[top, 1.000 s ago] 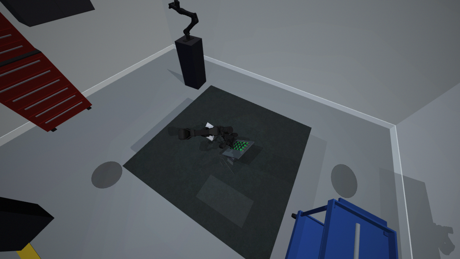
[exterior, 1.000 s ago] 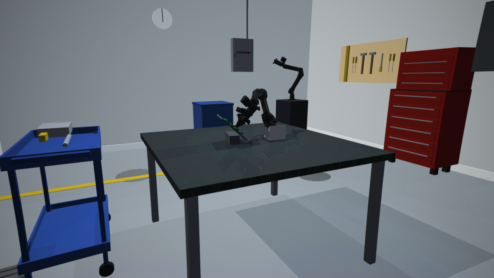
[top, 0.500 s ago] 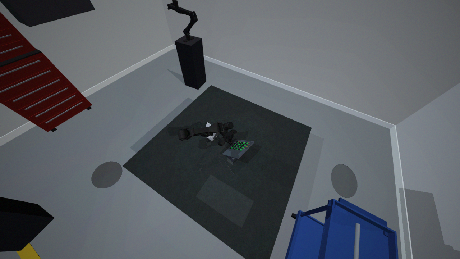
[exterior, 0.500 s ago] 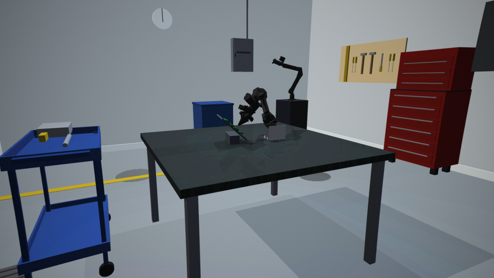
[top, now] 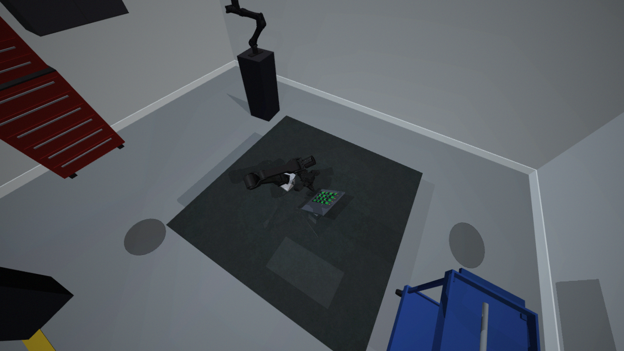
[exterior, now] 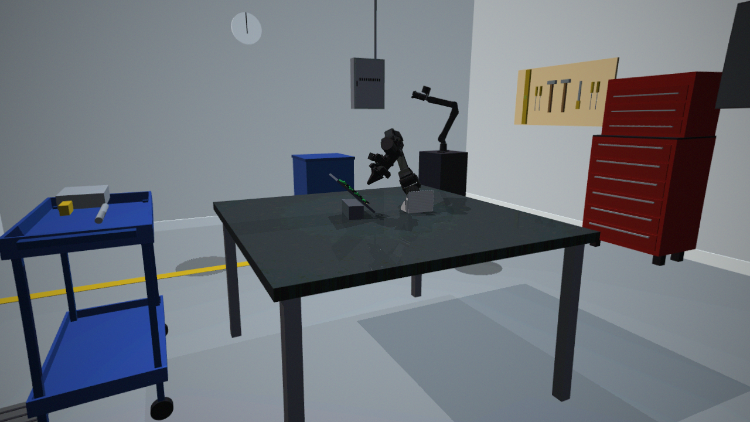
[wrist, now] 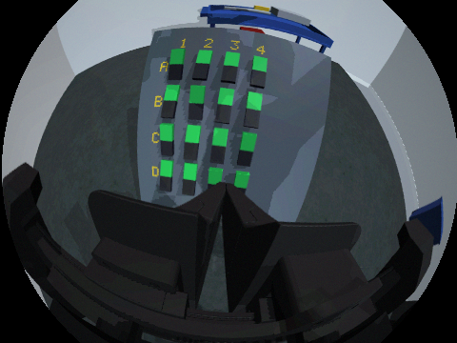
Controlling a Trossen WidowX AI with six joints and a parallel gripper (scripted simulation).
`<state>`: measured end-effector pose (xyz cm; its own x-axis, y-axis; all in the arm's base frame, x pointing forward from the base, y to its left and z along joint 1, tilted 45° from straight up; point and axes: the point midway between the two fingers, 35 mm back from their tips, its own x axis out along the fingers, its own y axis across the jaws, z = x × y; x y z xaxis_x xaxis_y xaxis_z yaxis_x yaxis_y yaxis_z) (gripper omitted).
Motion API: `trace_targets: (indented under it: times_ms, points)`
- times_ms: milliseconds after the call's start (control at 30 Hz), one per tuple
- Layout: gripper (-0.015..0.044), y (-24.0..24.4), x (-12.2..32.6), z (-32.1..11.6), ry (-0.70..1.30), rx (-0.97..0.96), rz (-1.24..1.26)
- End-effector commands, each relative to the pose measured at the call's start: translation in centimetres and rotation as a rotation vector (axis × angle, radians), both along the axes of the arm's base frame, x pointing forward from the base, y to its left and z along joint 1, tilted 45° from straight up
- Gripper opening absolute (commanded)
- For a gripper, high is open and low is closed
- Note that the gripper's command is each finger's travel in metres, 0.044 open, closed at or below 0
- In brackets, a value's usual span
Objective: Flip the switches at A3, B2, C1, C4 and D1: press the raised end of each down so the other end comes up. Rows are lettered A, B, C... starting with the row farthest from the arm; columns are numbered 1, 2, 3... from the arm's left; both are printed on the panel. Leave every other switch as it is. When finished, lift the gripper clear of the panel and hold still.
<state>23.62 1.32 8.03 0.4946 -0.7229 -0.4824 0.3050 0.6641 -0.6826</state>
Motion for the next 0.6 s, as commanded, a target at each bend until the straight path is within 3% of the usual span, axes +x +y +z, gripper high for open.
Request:
trace_targets:
  times_ms: [0, 133, 300, 567]
  points:
    - [0.0000, 2.1, -0.4, -3.3, 0.016, -0.004, 0.004]
    - [0.0000, 3.5, -1.1, -6.2, 0.011, -0.008, 0.002]
    - [0.0000, 3.5, -1.1, -6.4, 0.010, -0.009, 0.002]
    - [0.0000, 0.9, 0.5, -8.1, -0.009, -0.019, 0.020]
